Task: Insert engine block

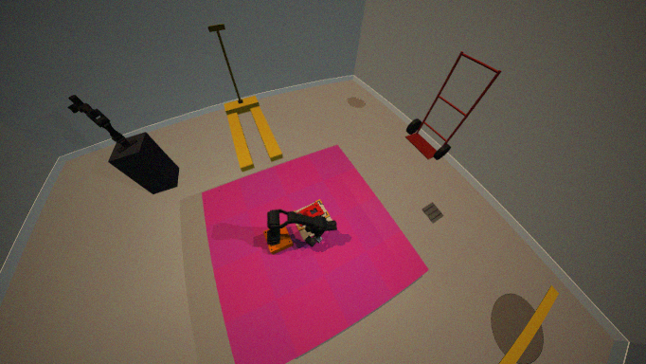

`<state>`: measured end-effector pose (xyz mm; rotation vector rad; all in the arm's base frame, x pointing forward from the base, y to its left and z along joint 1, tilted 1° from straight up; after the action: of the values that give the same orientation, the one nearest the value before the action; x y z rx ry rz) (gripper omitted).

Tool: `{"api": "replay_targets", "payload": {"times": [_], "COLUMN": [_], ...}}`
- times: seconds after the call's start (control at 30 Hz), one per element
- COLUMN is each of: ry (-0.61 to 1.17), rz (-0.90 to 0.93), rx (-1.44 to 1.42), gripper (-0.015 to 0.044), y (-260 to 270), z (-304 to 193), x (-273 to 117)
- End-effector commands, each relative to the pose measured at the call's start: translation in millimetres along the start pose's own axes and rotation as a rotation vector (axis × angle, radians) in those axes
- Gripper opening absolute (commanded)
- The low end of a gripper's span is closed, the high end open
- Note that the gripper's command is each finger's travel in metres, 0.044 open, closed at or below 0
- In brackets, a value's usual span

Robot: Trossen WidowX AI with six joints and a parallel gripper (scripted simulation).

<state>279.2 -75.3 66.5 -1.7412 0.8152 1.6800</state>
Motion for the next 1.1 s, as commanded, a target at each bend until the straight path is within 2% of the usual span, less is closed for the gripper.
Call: {"api": "replay_targets", "payload": {"times": [0.0,0.73,1.07], "ry": [0.000,0.000,0.000], "rz": [-0.006,-0.006,-0.006], "rx": [-0.007,-0.007,-0.007], "gripper": [0.0440,0.0440,0.0177], "y": [-1,-1,-1], "z": [-1,-1,-1], "x": [11,40,40]}}
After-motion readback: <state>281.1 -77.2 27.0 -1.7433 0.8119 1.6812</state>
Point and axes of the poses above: the point midway between the two fingers, 35 mm back from their tips, its own x axis out along the fingers, its own y axis across the jaws, z = x × y, the point moved 4 cm from there along -x, back along the fingers, and after that the axes turned 13 degrees about -x, right-handed, at the moved point
